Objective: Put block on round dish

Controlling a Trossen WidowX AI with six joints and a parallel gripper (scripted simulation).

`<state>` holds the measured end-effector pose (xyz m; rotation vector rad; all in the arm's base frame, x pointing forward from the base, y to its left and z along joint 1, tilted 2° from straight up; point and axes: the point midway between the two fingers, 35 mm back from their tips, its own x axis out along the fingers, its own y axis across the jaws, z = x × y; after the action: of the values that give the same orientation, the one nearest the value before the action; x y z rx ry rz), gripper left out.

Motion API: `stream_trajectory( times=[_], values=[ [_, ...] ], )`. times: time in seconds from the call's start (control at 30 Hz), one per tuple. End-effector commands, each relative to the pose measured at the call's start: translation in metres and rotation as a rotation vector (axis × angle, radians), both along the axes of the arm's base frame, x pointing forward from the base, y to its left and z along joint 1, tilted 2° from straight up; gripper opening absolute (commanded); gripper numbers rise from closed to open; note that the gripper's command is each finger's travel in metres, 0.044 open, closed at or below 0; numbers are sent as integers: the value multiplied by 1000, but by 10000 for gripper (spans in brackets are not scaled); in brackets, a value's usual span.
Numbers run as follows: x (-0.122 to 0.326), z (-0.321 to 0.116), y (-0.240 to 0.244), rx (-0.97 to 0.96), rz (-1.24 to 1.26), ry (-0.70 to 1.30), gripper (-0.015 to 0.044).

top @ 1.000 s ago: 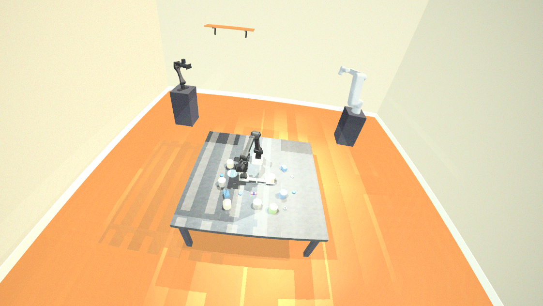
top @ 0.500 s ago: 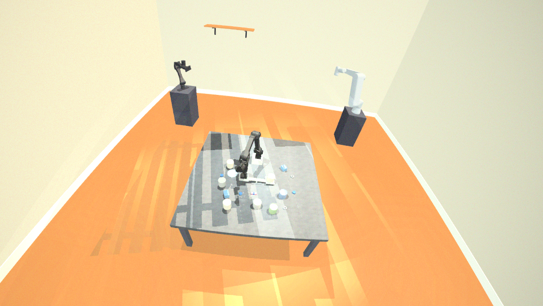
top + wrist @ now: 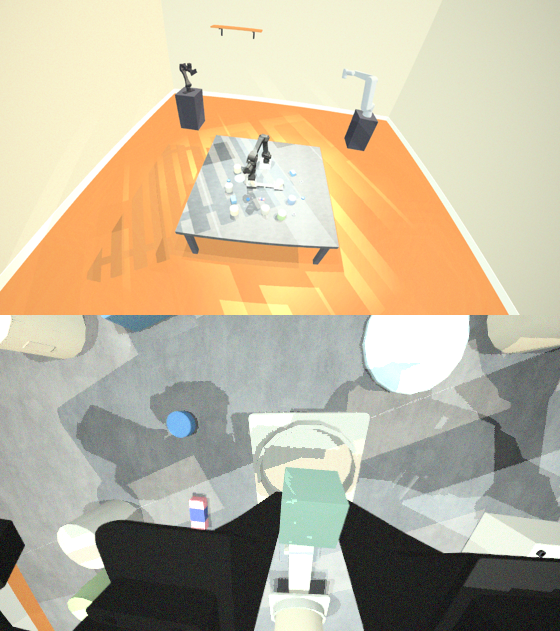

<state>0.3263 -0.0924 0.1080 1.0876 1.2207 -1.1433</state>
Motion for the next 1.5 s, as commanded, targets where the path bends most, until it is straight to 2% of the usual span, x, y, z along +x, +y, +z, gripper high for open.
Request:
stream_trajectory(
  times=[0.0, 0.17, 0.33, 1.47],
  values=[
    [0, 23, 1, 1, -14, -12, 0],
    [-3, 44, 2, 6, -24, -7, 0],
    [-4, 44, 0, 6, -25, -7, 0],
    [-62, -30, -112, -5, -25, -2, 0]
  ],
)
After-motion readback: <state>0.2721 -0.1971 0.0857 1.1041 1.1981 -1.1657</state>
